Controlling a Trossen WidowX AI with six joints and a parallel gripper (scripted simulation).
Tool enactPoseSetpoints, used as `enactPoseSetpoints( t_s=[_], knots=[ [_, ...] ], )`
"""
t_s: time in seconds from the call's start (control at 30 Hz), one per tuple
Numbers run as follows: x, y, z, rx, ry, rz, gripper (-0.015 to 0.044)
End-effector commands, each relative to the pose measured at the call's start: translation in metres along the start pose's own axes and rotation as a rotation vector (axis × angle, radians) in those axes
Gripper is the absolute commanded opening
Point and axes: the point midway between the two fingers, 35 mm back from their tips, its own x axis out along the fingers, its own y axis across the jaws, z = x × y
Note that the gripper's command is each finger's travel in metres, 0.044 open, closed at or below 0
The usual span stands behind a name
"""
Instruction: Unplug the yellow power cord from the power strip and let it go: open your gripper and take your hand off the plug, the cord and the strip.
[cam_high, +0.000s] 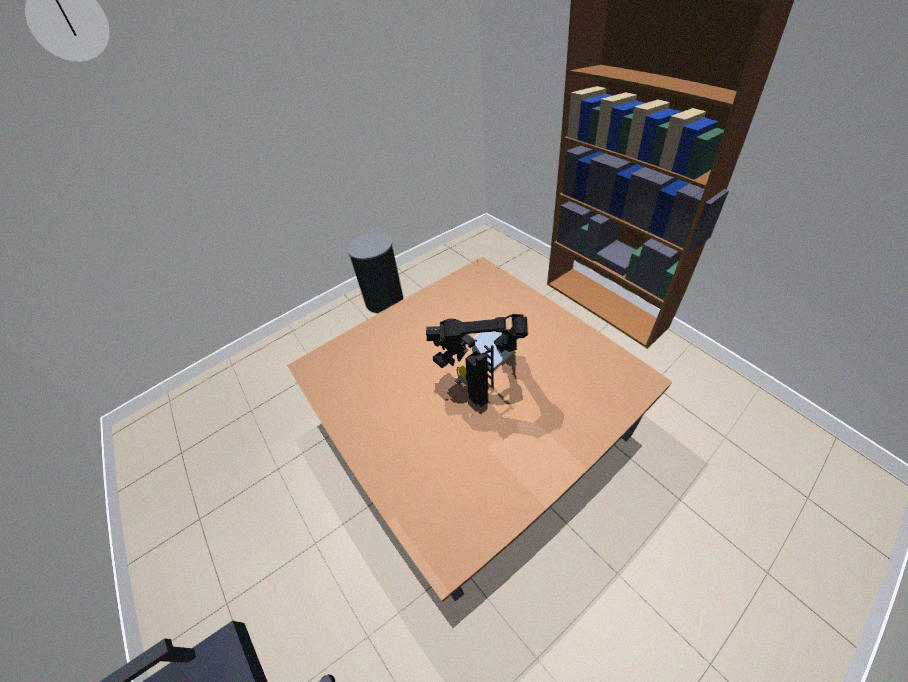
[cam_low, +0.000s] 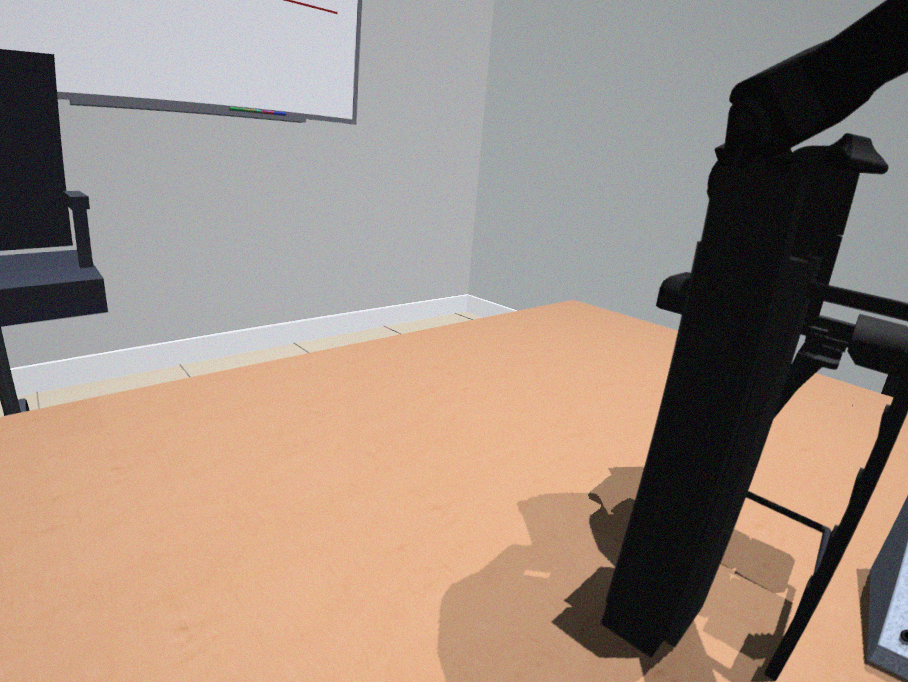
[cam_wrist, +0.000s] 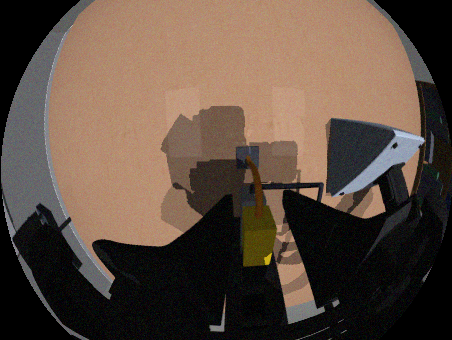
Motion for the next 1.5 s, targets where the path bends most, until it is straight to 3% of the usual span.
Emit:
enactPoseSetpoints(
  t_s=[0.0, 1.47],
  knots=[
    [0.001, -0.004, 0.0, 0.042, 0.009, -0.015, 0.016],
    [0.012, -0.002, -0.04, 0.042, 0.011, -0.015, 0.016]
  ],
)
